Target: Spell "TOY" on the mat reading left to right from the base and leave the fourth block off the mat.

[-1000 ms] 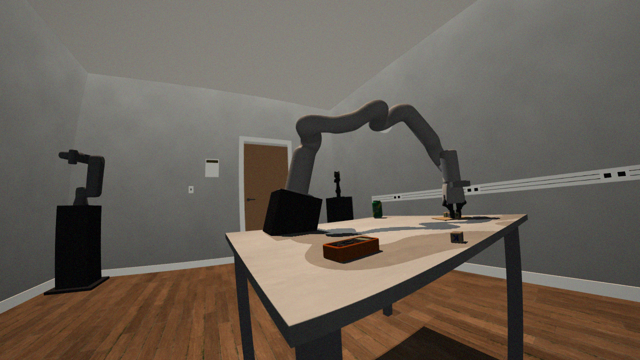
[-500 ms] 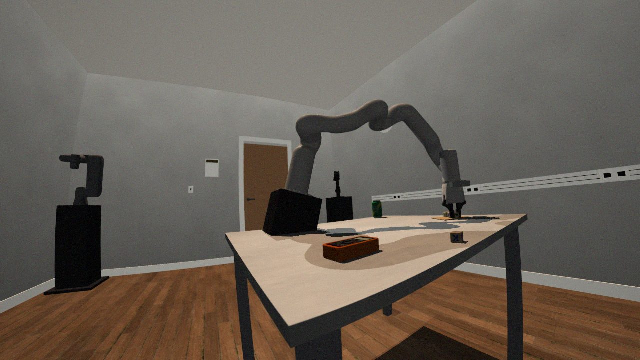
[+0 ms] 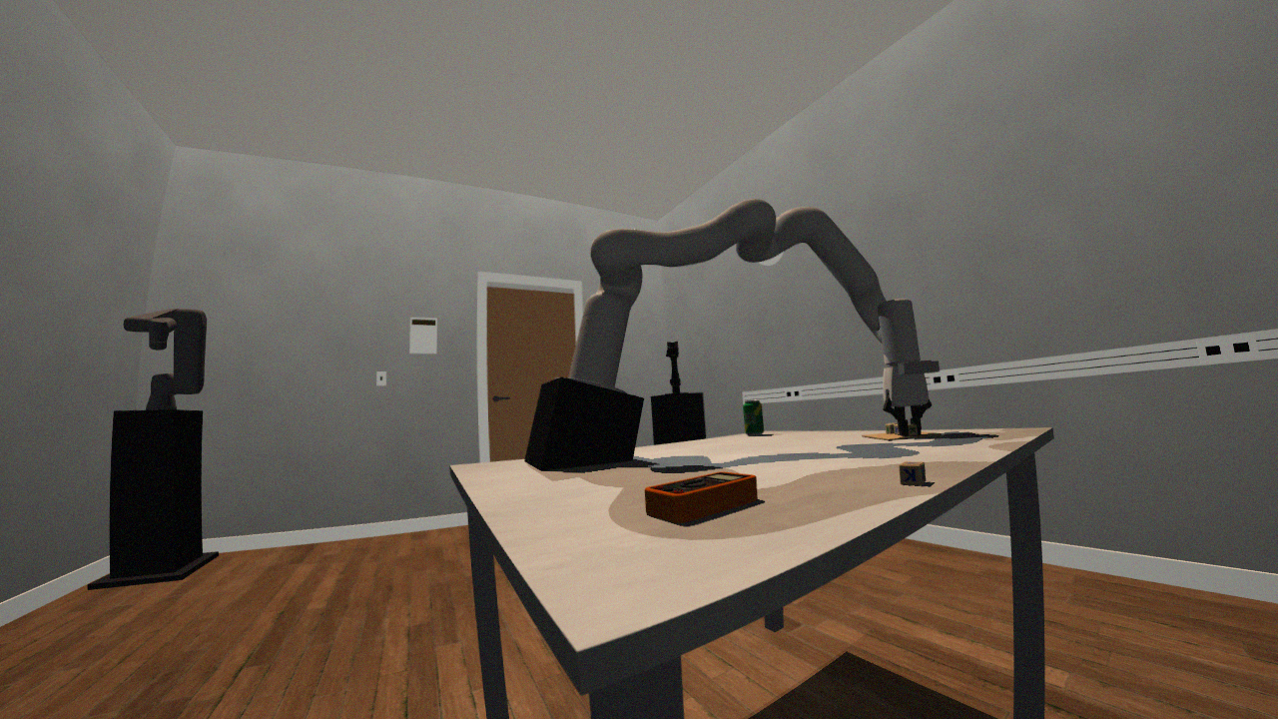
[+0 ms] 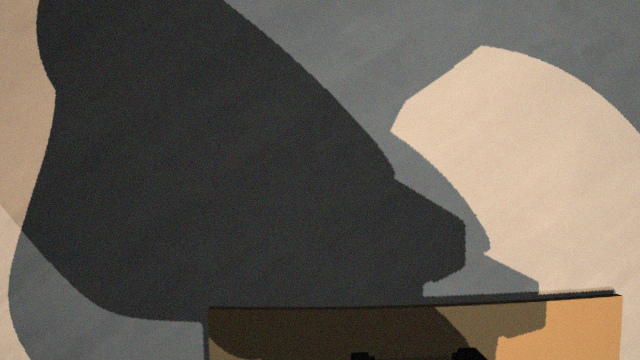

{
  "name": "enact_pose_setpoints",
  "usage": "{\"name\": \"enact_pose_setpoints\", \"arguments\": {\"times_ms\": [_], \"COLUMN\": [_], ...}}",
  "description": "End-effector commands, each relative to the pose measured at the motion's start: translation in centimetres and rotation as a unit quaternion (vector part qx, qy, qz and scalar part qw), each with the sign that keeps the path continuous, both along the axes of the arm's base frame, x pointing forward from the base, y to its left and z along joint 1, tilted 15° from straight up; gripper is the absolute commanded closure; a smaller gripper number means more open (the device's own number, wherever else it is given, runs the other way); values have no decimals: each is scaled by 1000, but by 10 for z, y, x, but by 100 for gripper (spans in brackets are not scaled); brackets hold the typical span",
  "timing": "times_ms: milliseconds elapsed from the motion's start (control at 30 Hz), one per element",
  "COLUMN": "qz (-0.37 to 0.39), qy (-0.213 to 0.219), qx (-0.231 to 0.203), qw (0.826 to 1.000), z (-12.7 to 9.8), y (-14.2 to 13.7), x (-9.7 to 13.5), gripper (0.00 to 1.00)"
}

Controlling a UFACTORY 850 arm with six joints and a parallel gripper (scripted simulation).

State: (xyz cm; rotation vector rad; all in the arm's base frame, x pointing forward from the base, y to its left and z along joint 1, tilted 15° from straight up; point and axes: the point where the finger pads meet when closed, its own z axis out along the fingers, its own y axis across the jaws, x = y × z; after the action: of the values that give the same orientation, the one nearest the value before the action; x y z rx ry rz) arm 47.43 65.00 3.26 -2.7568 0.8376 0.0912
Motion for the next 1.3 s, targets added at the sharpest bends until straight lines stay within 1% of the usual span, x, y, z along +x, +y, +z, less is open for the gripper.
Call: {"name": "enact_pose_setpoints", "arguments": {"times_ms": [0, 67, 100, 167, 200, 333, 367, 433, 467, 933, 1100, 1267], "qz": [0, 0, 0, 0, 0, 0, 0, 0, 0, 0, 0, 0], "qy": [-1, -1, -1, -1, -1, -1, -1, -1, -1, -1, -1, -1], "qx": [1, 1, 1, 1, 1, 1, 1, 1, 1, 1, 1, 1], "qw": [1000, 1000, 1000, 1000, 1000, 1000, 1000, 1000, 1000, 1000, 1000, 1000], "z": [2, 2, 2, 2, 2, 2, 2, 2, 2, 3, 15, 38], "y": [1, 1, 1, 1, 1, 1, 1, 1, 1, 0, -3, -9], "x": [1, 1, 1, 1, 1, 1, 1, 1, 1, 1, 1, 0], "gripper": [73, 73, 69, 69, 65, 65, 61, 61, 57, 57, 57, 57]}}
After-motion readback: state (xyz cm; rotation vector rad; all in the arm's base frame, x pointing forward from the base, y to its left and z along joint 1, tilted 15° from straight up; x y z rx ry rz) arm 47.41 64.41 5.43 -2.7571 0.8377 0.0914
